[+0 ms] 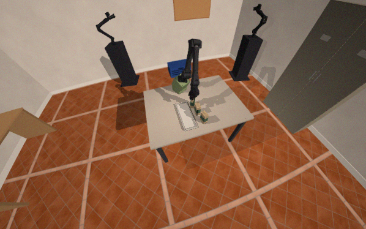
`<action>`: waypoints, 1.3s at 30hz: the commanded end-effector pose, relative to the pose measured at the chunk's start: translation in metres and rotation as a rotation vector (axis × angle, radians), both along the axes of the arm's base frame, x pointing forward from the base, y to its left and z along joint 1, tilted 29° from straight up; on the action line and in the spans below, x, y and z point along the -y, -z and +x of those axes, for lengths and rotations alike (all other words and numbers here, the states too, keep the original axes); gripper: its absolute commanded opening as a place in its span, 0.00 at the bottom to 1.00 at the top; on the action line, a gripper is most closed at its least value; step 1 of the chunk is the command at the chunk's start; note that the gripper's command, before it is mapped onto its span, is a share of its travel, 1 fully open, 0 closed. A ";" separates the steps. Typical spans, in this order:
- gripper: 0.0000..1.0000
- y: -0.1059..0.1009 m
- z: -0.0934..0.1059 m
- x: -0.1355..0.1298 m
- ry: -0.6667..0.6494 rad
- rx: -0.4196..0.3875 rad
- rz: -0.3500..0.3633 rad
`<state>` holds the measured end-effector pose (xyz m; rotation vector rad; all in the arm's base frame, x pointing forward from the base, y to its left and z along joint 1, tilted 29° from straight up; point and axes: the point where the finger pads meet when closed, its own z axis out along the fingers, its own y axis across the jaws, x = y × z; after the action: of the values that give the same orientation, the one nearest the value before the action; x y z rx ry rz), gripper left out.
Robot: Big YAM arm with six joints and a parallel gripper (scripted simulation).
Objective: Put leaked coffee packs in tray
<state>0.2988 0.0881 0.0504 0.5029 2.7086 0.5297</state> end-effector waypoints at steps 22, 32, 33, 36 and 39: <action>0.24 -0.057 -0.002 0.013 0.003 0.048 0.004; 0.24 -0.069 -0.009 0.018 0.004 0.046 0.002; 0.24 -0.070 -0.009 0.018 0.003 0.047 0.002; 0.24 -0.070 -0.007 0.017 0.000 0.052 0.003; 0.24 -0.070 -0.007 0.017 0.000 0.052 0.003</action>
<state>0.2762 0.0723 0.0962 0.5137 2.7127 0.5290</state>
